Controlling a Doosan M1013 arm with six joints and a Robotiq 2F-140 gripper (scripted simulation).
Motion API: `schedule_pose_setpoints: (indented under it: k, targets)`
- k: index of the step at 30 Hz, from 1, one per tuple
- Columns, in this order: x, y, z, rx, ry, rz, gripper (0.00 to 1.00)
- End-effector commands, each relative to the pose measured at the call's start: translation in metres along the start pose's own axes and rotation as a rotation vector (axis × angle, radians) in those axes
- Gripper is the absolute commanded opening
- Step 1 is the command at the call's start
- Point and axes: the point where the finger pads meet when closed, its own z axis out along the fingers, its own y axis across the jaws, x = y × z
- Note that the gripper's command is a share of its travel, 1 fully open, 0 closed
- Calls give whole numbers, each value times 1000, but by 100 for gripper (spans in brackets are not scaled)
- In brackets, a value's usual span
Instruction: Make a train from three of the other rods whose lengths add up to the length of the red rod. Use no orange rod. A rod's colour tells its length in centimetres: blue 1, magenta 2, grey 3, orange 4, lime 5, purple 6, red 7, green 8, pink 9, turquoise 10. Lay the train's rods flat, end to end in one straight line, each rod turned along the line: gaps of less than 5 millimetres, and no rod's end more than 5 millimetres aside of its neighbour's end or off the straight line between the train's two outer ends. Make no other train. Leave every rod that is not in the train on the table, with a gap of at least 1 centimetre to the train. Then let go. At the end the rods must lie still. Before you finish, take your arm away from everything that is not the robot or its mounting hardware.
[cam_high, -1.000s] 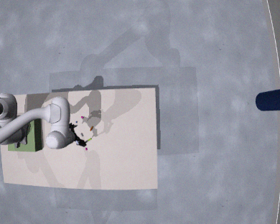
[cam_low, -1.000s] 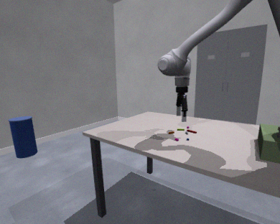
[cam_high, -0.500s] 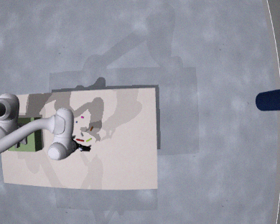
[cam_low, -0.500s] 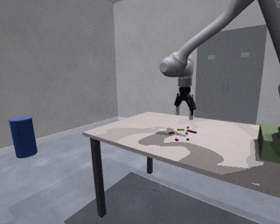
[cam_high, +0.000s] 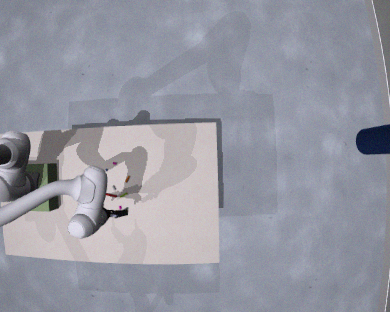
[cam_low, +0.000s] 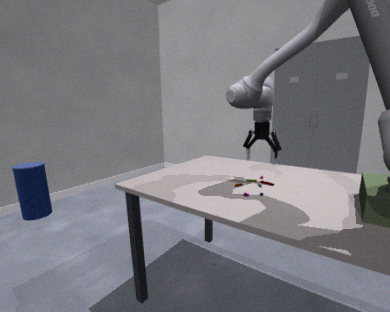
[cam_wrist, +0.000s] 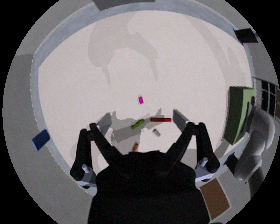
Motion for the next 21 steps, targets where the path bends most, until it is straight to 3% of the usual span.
schedule_pose_setpoints:
  k: [1, 6, 7, 21]
  targets:
    - [21, -1, 2, 2, -20, -150, 100]
    - [25, 0, 2, 2, -20, -175, 100]
    - [25, 0, 2, 2, -20, -175, 15]
    - [25, 0, 2, 2, -20, -175, 15]
